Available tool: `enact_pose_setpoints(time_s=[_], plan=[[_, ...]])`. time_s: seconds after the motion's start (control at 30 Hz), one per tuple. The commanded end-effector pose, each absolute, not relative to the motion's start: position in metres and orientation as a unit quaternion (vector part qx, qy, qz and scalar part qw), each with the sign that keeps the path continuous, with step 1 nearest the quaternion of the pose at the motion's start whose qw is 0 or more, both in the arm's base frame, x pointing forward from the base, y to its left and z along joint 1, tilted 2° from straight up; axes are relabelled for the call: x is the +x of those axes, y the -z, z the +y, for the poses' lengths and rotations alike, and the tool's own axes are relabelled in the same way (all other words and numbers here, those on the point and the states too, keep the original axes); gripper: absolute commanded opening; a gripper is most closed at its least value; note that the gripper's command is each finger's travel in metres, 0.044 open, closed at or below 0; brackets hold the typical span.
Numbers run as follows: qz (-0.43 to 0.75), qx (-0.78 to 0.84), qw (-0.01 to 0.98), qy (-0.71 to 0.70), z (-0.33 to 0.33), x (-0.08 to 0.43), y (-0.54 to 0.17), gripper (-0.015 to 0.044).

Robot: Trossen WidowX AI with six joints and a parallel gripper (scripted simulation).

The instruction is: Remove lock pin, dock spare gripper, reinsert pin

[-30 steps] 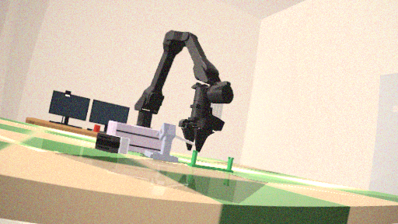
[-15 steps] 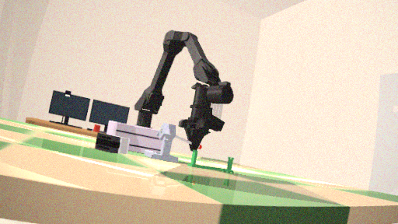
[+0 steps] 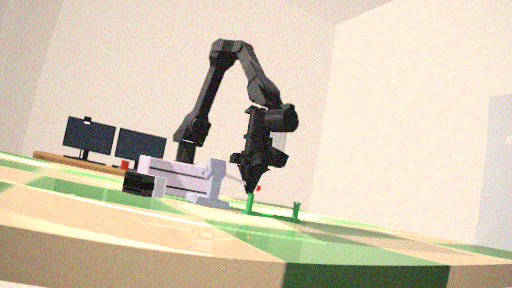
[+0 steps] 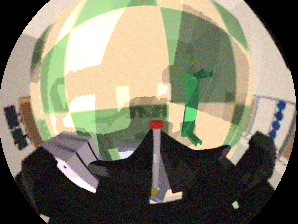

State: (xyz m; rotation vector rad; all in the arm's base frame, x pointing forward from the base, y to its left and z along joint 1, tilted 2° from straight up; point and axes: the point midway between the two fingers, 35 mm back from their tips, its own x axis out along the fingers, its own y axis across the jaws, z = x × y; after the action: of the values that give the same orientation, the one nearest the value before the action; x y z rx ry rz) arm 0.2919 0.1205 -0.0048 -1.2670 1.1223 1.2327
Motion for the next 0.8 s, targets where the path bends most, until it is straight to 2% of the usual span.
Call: enact_pose_setpoints(time_s=[0.0,0.77], plan=[[0.449,-0.506,0.517,-0.524,0.123,0.292,0.001,0.0],[0.416,-0.461,0.551,-0.557,0.136,0.294,-0.013,0.0]])
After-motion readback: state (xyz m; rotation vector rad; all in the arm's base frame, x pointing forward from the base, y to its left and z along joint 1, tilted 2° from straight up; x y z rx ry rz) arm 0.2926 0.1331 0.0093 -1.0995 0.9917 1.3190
